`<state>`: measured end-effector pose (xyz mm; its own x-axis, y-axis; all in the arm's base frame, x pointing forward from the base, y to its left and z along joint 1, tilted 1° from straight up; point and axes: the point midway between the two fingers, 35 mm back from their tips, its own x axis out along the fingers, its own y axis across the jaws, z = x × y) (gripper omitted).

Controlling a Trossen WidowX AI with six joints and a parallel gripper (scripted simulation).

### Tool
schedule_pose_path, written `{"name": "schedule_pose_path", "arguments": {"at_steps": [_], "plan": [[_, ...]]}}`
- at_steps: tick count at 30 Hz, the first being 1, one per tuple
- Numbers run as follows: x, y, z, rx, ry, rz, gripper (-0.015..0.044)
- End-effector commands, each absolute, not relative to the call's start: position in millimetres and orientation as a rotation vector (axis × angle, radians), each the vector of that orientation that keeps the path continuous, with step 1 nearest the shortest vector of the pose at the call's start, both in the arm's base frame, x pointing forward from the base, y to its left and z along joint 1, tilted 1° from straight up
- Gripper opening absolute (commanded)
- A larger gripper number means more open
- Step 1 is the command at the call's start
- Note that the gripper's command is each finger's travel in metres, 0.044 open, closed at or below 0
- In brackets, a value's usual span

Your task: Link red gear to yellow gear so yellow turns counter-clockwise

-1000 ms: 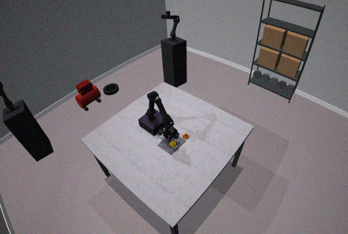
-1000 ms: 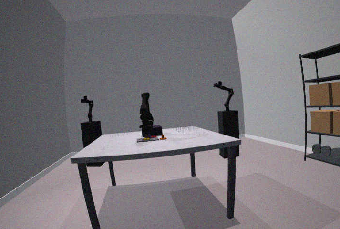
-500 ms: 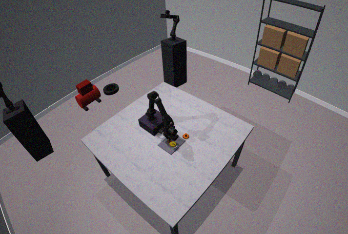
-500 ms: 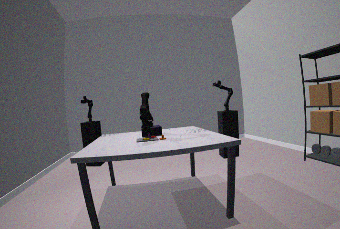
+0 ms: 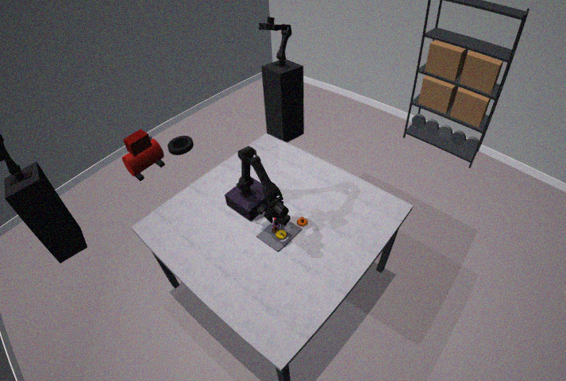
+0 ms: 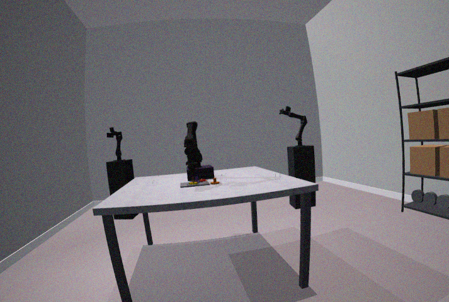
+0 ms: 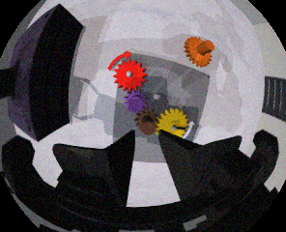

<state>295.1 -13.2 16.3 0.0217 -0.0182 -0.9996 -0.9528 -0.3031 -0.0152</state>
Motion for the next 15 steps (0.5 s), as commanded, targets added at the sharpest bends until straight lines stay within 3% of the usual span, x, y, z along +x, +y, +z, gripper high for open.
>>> {"name": "schedule_pose_path", "arguments": {"at_steps": [1,3,8,15], "plan": [[298,-13,37,-1.481,1.026,1.404,0.0140],[298,-13,37,-1.481,1.026,1.404,0.0140],[292,-12,79,-1.474,1.034,1.397,0.0271],[292,-12,79,-1.474,1.034,1.397,0.0440]]}}
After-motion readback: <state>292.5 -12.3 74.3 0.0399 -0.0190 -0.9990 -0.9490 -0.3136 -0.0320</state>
